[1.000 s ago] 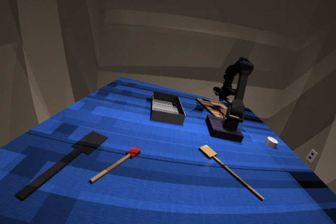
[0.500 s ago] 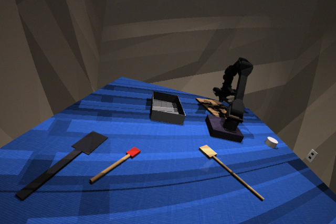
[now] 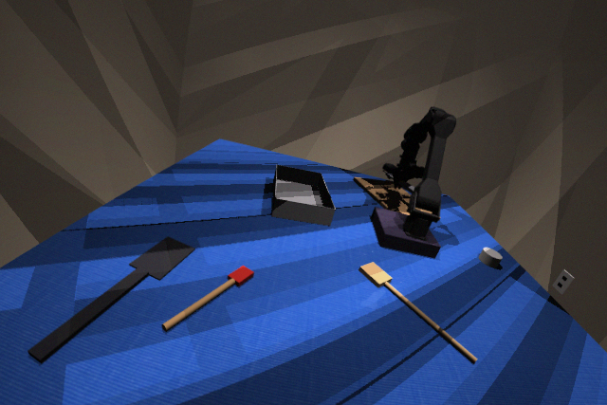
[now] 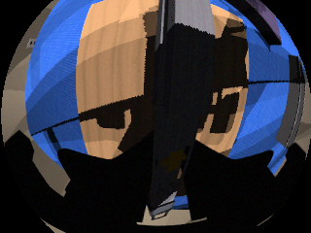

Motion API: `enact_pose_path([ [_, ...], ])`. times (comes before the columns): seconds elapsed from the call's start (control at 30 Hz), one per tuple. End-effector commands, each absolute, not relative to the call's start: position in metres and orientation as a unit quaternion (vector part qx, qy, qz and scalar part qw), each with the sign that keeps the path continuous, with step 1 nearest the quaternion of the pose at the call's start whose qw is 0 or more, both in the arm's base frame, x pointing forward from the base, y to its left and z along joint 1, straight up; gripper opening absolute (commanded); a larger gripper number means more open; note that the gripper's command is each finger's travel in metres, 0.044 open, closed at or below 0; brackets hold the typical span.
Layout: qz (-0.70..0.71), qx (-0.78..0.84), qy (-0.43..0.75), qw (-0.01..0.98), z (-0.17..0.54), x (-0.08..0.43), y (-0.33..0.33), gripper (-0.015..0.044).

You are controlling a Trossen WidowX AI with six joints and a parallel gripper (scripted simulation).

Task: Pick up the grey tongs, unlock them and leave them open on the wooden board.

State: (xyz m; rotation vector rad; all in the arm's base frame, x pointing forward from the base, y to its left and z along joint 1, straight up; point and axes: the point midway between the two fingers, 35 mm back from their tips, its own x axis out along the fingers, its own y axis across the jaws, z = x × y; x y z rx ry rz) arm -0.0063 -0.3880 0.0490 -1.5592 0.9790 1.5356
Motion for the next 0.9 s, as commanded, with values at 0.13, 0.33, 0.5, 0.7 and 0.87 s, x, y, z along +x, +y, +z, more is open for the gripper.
enact_pose_path([
  [0.13,0.597,-0.605,0.38,0.364,0.0452,-0.0063,-0.3875,-0.0124],
  [0.33,0.597,-0.605,0.38,0.364,0.0452,-0.0063,-0.3875,0.0034],
  [0.5,0.597,-0.605,0.38,0.364,0.0452,-0.0063,-0.3875,0.0165],
  [0.7,0.597,-0.605,0.38,0.364,0.0452,-0.0063,-0.3875,0.0323],
  [0.87,0.597,-0.605,0.38,0.364,0.0452,-0.0063,-0.3875,0.044],
])
